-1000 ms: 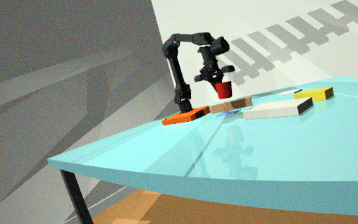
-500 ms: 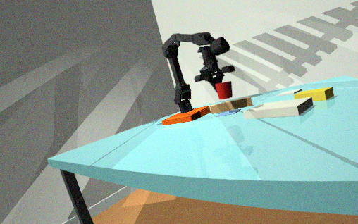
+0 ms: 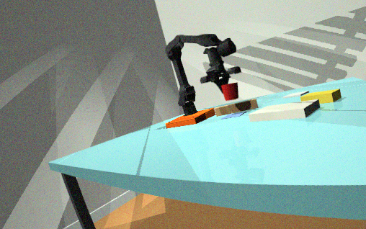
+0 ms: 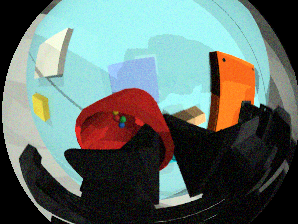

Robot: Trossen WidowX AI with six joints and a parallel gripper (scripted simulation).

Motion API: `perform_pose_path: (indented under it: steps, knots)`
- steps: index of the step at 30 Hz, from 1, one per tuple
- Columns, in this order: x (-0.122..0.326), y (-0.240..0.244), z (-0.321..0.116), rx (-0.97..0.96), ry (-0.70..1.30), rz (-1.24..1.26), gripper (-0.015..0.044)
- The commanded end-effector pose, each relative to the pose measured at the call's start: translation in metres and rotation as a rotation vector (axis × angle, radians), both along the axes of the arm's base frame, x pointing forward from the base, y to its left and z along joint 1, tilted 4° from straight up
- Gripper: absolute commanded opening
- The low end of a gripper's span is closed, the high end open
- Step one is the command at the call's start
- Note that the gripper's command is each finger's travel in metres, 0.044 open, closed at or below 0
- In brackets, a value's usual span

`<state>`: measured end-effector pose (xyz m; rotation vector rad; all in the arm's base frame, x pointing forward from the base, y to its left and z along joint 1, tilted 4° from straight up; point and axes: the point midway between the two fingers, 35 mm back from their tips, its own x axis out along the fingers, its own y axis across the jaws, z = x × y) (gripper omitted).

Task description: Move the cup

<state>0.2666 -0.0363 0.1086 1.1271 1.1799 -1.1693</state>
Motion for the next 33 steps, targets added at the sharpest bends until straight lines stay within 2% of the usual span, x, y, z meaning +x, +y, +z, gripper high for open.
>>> perform_pose_path:
  steps: [1,33]
  knots:
    - [-0.003,0.006,-0.001,-0.003,0.004,-0.005,0.0]
    - [-0.02,0.065,-0.002,0.002,0.005,-0.007,0.0]
